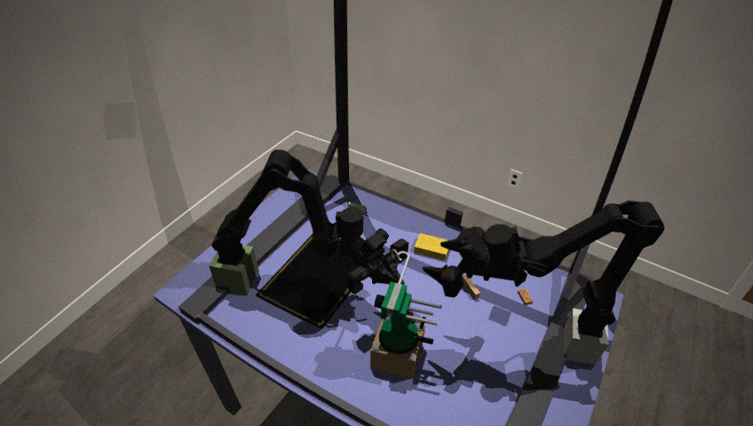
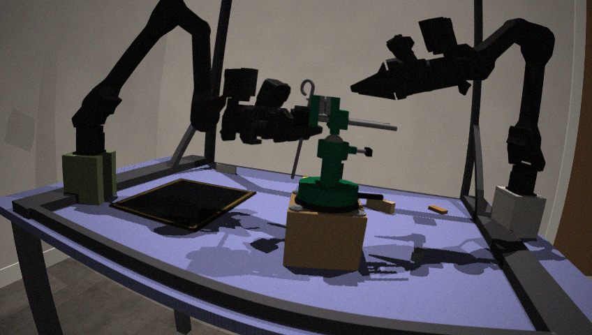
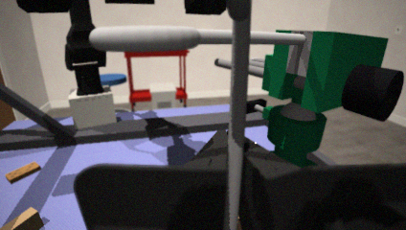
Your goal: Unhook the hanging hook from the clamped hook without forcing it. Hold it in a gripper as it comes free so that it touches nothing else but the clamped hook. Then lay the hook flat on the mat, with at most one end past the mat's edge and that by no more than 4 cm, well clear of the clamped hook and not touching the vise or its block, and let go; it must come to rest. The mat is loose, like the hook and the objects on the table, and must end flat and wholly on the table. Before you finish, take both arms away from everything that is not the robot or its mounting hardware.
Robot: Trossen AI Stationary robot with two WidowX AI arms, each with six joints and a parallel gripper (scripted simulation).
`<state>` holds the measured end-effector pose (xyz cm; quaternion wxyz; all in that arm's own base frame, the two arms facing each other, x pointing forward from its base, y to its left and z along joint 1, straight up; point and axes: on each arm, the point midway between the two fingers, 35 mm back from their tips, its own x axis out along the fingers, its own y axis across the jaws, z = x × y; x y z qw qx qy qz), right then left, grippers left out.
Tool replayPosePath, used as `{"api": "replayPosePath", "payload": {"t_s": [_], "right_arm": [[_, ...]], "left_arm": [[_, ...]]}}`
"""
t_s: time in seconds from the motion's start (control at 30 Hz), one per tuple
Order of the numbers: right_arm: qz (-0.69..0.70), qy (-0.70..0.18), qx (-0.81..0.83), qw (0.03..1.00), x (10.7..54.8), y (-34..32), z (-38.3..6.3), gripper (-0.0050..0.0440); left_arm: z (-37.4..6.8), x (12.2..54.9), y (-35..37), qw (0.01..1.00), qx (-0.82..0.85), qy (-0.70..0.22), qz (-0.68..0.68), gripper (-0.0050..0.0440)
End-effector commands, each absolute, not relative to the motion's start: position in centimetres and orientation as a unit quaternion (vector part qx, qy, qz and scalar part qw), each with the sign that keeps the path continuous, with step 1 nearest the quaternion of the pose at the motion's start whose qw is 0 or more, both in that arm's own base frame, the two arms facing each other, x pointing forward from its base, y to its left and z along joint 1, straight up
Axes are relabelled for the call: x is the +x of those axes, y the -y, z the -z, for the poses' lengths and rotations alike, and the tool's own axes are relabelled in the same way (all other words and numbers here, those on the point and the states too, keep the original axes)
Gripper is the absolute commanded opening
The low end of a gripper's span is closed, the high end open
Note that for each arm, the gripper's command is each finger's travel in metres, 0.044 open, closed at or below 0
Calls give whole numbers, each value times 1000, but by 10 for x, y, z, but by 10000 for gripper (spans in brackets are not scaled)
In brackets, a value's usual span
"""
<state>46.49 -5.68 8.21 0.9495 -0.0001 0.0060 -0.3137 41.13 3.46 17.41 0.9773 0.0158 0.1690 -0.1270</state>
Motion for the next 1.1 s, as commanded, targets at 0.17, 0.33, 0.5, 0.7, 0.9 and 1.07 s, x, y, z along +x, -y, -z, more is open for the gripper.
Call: {"api": "replayPosePath", "payload": {"t_s": [0.17, 0.33, 0.5, 0.7, 0.9, 1.07], "right_arm": [[314, 9, 4, 949, 441, 53, -96, 0], [314, 8, 3, 949, 429, 51, -96, 0], [314, 7, 3, 949, 417, 50, -95, 0], [314, 6, 3, 949, 399, 49, -95, 0], [314, 6, 2, 949, 392, 49, -95, 0], [314, 6, 2, 949, 392, 49, -95, 0]], "left_arm": [[-184, 413, -35, 979, 23, -158, 128, 440], [-184, 413, -35, 979, 23, -158, 128, 440], [-184, 413, -35, 979, 23, -158, 128, 440], [-184, 413, -35, 979, 23, -158, 128, 440], [-184, 413, -35, 979, 23, -158, 128, 440], [-184, 413, -35, 979, 23, -158, 128, 440]]}}
